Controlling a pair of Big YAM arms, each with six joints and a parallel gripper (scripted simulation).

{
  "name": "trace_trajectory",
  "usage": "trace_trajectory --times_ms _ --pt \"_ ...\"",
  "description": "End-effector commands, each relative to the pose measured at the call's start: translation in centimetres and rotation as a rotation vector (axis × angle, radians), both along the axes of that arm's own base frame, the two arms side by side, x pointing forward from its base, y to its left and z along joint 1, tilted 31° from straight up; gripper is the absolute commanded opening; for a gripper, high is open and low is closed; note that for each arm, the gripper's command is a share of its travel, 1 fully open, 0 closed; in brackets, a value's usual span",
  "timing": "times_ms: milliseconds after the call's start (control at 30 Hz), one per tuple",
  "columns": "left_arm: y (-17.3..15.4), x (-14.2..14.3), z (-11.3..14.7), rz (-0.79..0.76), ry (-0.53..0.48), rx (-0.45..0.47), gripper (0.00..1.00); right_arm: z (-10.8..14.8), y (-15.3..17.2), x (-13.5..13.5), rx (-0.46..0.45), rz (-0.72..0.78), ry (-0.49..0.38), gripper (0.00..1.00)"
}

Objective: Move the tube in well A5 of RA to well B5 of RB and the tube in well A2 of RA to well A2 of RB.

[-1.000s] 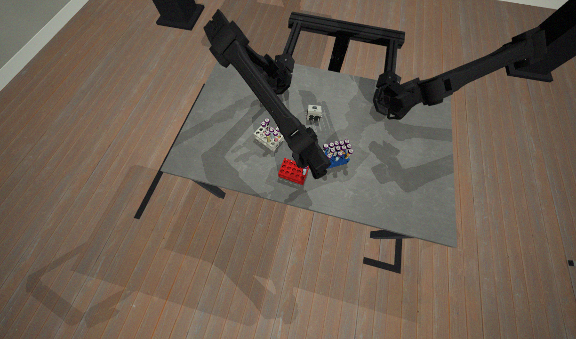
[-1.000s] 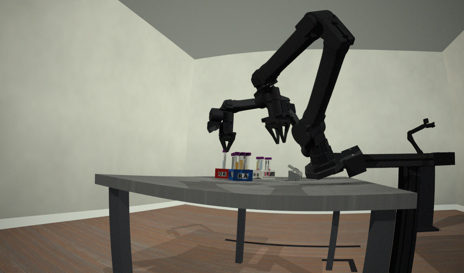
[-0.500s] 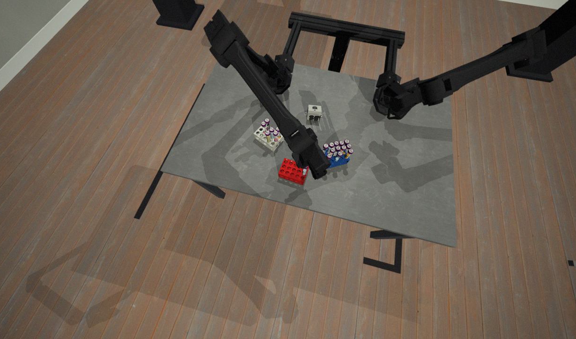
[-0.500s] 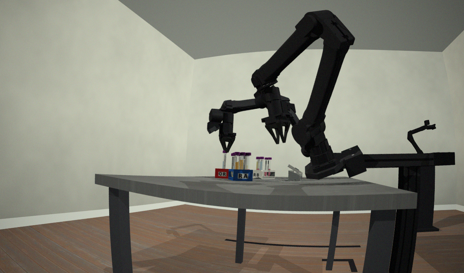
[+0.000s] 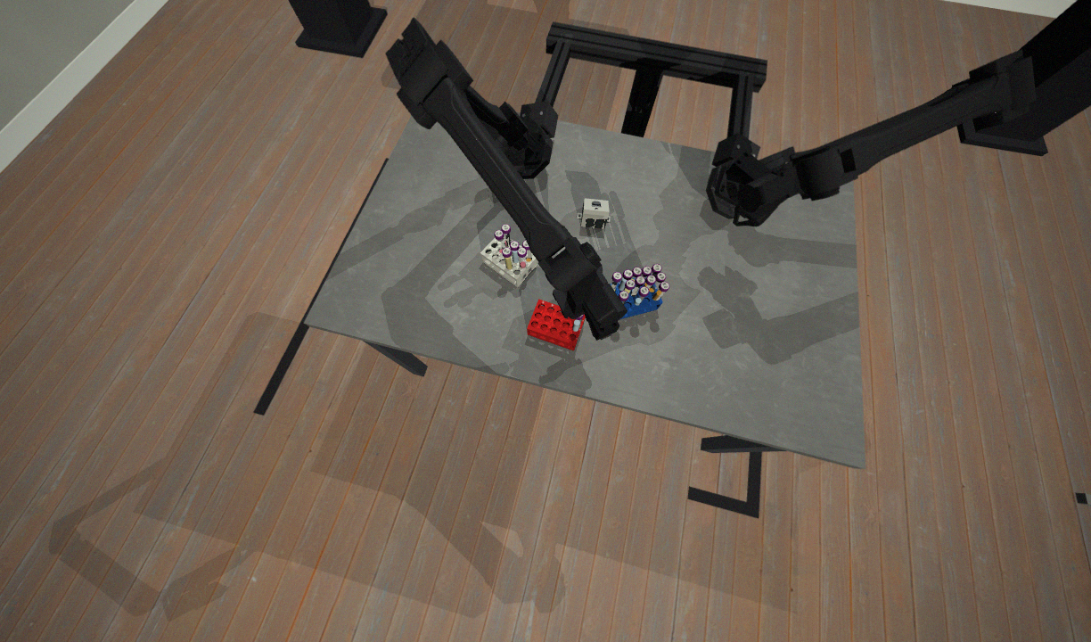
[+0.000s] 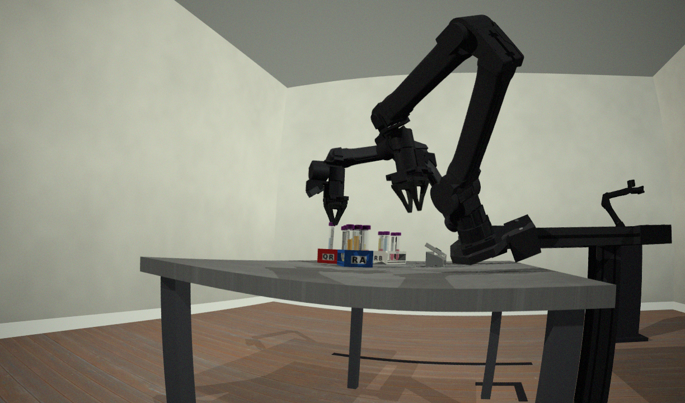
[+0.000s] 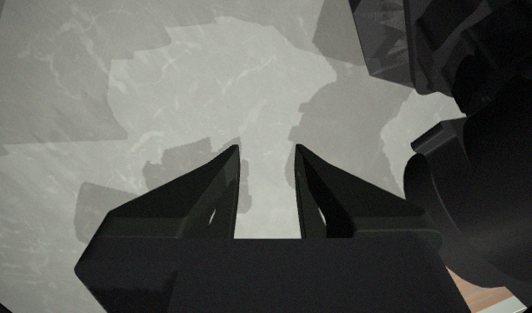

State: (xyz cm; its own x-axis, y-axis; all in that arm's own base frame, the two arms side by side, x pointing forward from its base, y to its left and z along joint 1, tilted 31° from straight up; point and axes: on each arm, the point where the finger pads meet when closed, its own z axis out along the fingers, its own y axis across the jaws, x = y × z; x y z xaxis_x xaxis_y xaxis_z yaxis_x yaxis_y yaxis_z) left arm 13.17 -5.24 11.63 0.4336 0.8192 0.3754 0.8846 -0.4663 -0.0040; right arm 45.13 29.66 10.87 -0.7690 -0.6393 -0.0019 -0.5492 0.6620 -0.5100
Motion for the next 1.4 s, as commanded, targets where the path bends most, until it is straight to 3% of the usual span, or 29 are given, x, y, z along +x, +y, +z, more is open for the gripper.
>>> trace_trajectory --times_ms 0,667,1367 --pt "-0.6 0.6 0.9 0.000 -0.018 -0.020 0.30 -1.1 -0.5 0.3 -0.019 0.000 0.016 0.00" --pt "-0.6 0.6 0.9 0.000 -0.018 -0.020 0.30 -0.3 -0.3 1.1 -0.006 -0.005 0.003 0.00" --pt "-0.6 0.6 0.9 0.000 -0.018 -0.020 0.30 -1.9 -1.1 0.8 -0.013 -0.004 0.011 0.00"
